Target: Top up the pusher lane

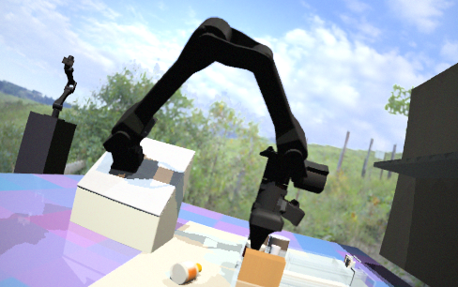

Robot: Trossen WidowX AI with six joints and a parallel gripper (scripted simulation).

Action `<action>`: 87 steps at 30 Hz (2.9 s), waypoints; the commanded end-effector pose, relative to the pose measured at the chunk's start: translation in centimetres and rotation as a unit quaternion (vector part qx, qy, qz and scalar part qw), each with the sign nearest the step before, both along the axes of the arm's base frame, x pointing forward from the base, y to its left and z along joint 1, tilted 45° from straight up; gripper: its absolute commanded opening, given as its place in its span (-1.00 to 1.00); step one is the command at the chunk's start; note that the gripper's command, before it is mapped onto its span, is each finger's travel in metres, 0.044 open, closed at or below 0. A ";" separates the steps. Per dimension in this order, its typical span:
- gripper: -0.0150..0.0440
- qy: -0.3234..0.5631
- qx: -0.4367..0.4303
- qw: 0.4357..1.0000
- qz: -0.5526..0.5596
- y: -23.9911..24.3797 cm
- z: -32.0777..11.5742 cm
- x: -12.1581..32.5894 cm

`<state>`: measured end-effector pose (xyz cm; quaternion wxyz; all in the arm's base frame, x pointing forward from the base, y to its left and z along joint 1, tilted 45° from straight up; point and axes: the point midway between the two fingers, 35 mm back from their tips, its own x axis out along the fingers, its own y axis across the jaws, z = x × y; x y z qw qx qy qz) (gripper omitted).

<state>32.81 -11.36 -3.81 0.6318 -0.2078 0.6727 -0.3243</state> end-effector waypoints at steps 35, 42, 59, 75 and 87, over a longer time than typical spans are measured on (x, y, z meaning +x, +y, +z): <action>-0.49 -0.013 -0.004 1.000 0.002 -0.2 0.2 1.0; -0.49 -0.013 -0.004 1.000 0.002 -0.2 0.2 1.1; -0.49 -0.013 -0.004 1.000 0.002 -0.5 -0.1 1.1; -0.49 -0.013 -0.004 1.000 0.002 -0.8 -0.4 1.0; -0.49 -0.013 -0.005 1.000 0.002 -1.0 -0.6 1.0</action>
